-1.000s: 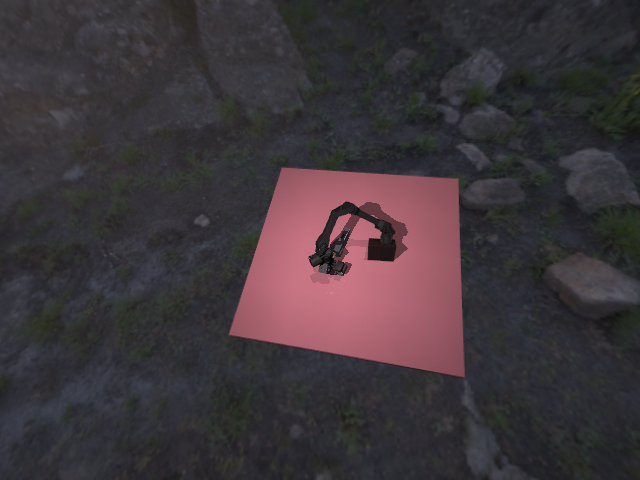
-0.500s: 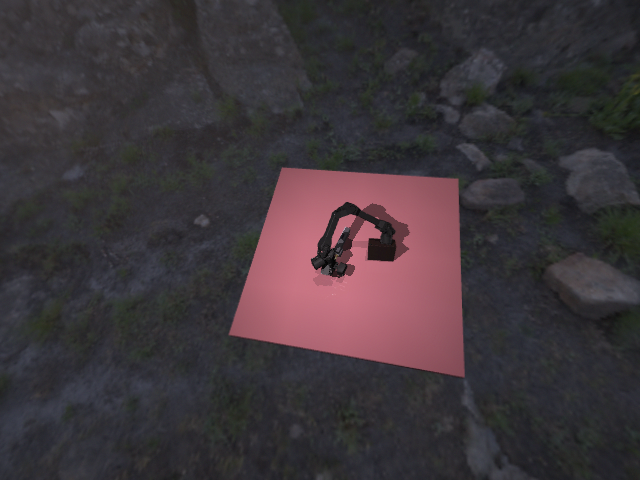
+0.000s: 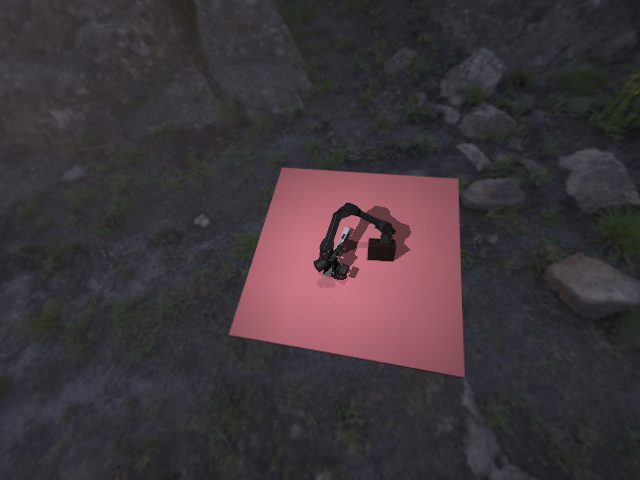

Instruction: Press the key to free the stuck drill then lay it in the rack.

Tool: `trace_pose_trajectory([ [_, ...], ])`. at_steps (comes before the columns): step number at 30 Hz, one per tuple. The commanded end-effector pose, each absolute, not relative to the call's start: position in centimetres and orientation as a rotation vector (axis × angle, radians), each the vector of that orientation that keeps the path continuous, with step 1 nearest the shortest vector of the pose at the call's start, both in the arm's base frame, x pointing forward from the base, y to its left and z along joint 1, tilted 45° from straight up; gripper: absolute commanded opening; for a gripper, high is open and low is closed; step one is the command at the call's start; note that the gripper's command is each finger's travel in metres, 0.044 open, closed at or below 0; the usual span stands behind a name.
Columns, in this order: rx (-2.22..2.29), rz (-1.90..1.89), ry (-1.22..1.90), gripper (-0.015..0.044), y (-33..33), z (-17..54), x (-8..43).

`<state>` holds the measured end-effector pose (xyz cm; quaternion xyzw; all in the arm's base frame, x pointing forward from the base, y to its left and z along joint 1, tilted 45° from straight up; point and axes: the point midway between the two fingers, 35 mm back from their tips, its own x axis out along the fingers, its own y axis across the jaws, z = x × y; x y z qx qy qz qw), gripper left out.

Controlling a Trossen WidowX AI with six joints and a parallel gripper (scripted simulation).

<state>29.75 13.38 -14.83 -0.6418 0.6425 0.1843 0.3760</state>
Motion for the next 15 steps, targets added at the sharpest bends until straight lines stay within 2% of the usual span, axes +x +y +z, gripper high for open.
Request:
trace_pose_trajectory([
  [1, -1.642, 0.474, 1.650, 0.0000, 13.5, -15.1, 28.9],
  [15, -1.642, 0.475, 1.650, 0.0000, 13.8, -15.8, 27.4],
])
